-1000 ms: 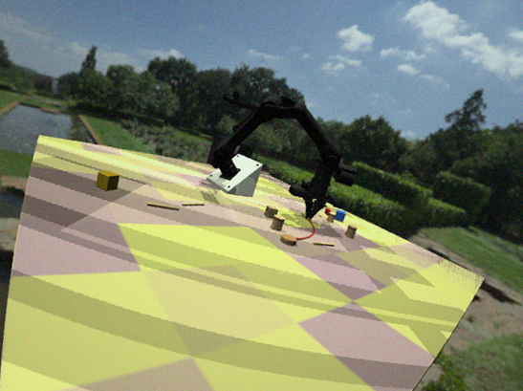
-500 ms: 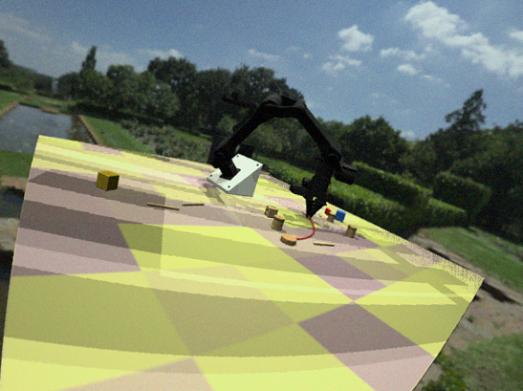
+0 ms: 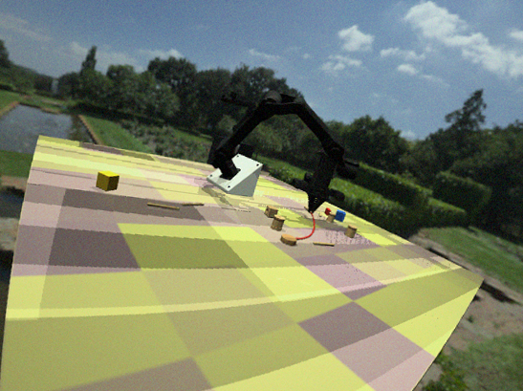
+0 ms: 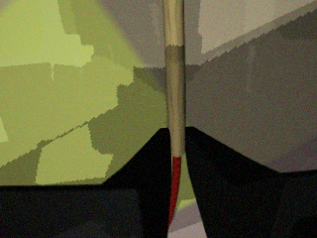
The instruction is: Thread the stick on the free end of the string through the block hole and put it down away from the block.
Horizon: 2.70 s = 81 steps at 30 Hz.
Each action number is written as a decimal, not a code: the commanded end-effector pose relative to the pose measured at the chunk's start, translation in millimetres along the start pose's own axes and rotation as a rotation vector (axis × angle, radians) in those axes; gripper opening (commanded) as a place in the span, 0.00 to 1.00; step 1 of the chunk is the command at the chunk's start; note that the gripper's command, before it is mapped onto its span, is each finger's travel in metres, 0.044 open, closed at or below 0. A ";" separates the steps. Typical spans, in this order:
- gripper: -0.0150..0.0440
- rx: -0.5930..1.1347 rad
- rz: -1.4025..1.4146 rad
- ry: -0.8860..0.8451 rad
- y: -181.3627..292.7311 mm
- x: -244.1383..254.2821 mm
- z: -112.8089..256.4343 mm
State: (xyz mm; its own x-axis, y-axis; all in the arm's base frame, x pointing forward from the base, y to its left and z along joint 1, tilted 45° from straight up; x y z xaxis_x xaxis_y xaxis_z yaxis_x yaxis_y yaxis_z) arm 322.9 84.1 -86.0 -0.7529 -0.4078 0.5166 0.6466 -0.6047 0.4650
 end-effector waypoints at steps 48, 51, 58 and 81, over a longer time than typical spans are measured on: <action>0.25 -0.001 -0.531 0.002 10.4 0.5 31.6; 0.25 -0.002 -0.641 0.003 12.7 0.4 31.8; 0.25 -0.002 -0.897 0.003 18.0 0.4 32.0; 0.25 -0.004 -1.740 0.004 35.7 0.9 32.4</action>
State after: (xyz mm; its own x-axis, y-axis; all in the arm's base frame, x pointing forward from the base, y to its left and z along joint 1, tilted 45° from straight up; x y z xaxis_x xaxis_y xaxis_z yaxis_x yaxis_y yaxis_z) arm 347.4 85.9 -47.7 -0.5879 0.6356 -0.5004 -0.7999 -0.3644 0.4769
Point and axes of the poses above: the point midway between the two fingers, 35 mm back from their tips, its own z axis back along the fingers, its own x axis across the jaws, y = z × x, the point moved 3 cm from there along z, back along the fingers, and after that the axes turned 10 degrees about -z, right-handed, at the moved point
